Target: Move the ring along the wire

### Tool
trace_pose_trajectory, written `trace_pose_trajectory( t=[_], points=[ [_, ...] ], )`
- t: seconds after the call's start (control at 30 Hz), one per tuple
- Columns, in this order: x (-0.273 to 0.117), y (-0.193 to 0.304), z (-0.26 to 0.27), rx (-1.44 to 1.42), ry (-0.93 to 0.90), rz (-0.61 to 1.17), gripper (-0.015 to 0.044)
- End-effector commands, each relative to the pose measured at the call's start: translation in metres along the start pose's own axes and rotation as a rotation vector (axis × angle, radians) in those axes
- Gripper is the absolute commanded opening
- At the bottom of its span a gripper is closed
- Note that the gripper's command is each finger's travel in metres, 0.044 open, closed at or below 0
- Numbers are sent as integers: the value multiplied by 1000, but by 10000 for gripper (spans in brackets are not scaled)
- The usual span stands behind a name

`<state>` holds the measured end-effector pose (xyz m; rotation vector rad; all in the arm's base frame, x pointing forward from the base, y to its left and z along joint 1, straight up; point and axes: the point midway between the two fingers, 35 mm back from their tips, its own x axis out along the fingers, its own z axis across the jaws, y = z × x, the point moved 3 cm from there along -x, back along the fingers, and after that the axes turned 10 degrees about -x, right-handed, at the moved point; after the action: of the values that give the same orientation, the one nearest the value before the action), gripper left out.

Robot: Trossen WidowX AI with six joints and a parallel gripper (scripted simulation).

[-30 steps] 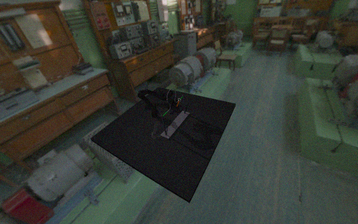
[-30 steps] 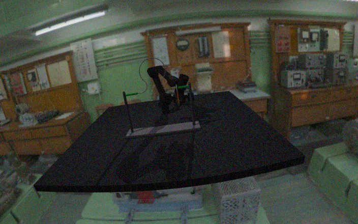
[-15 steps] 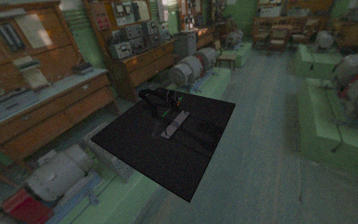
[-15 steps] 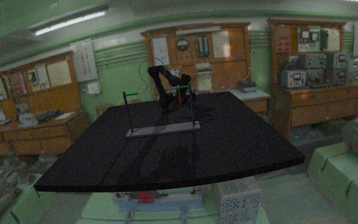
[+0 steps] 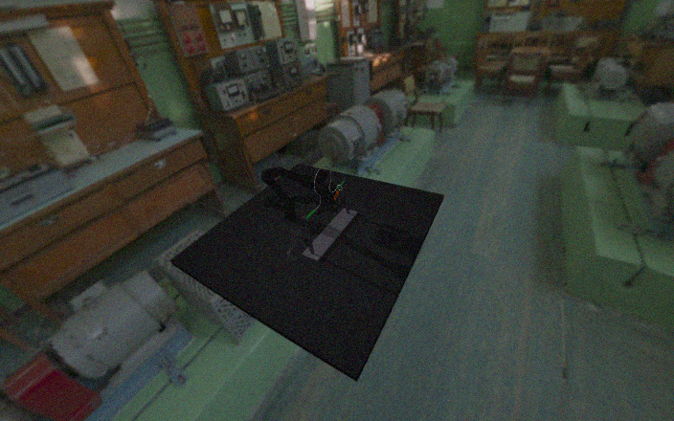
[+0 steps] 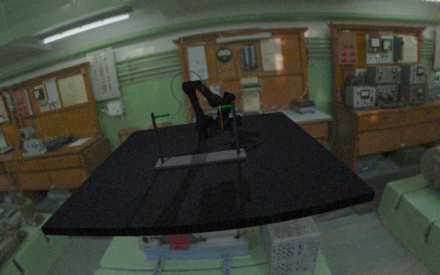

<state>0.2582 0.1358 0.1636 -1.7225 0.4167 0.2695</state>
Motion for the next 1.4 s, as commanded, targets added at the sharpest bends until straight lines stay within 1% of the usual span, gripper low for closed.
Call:
trace_pose_trajectory(
  t=[0.0,0.6,1.0,1.37],
  points=[
    [1,1,0,2,4,0,-150],
    [1,1,0,2,4,0,-150],
    [-1,0,0,0,1,1,160],
    [-37,1,2,3,3,9,160]
  ],
)
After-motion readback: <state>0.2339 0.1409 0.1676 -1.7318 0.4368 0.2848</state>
